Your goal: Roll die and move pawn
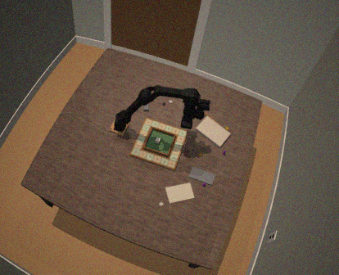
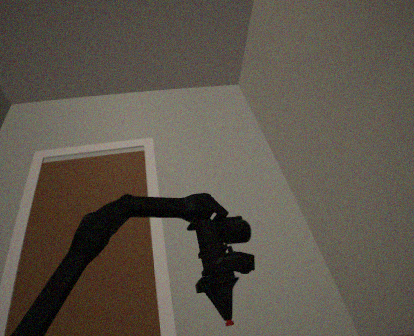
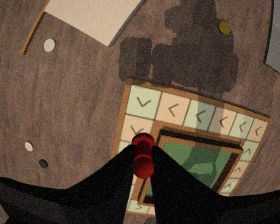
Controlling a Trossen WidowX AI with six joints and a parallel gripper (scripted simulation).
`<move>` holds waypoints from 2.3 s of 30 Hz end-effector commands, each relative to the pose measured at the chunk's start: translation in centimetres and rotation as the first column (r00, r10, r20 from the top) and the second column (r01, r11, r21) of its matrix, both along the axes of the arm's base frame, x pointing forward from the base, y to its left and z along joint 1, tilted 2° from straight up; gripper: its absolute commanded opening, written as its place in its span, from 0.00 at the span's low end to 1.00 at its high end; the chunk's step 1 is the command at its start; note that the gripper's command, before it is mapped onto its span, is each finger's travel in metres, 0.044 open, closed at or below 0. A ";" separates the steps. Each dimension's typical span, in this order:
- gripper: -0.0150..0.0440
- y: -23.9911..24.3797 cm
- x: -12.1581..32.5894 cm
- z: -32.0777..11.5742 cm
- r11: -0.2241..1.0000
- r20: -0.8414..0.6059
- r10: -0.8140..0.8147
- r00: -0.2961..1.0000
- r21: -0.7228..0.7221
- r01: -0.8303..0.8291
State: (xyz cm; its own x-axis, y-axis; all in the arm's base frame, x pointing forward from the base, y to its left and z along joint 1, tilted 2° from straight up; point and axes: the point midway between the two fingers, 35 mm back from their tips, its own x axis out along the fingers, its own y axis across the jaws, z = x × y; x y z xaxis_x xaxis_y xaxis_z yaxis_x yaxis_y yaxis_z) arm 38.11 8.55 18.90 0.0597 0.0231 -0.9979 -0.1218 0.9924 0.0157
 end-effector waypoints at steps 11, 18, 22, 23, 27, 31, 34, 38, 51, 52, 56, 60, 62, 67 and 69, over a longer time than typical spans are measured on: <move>0.25 0.8 -3.3 -0.5 1.000 -0.002 -0.003 1.000 -0.002 0.003; 0.25 1.1 -5.1 -1.2 1.000 -0.003 -0.003 1.000 -0.001 0.003; 0.25 1.3 -6.2 -1.7 1.000 -0.004 -0.003 1.000 -0.001 0.003; 0.25 1.3 -6.5 -1.8 1.000 -0.004 -0.003 1.000 -0.001 0.003; 0.25 1.4 -7.6 -2.3 1.000 -0.005 -0.003 1.000 -0.001 0.003; 0.25 1.5 -8.8 -2.9 1.000 -0.006 -0.003 1.000 -0.001 0.003; 0.25 1.5 -9.7 -3.4 1.000 -0.007 -0.003 1.000 -0.001 0.003; 0.25 1.5 -10.9 -4.0 1.000 -0.007 -0.002 1.000 -0.001 0.002; 0.25 1.2 -14.8 -6.4 1.000 -0.010 -0.002 1.000 -0.001 0.002; 0.25 1.2 -15.1 -6.6 1.000 -0.011 -0.002 1.000 -0.001 0.002; 0.25 1.0 -16.3 -7.5 1.000 -0.011 -0.002 1.000 -0.001 0.002; 0.25 0.8 -17.5 -8.3 1.000 -0.012 -0.002 1.000 -0.001 0.002; 0.25 0.8 -17.7 -8.5 1.000 -0.012 -0.002 1.000 -0.001 0.002; 0.25 0.8 -17.6 -9.5 1.000 -0.012 -0.002 1.000 -0.001 0.002; 0.25 0.8 -17.5 -10.4 1.000 -0.012 -0.002 1.000 -0.001 0.002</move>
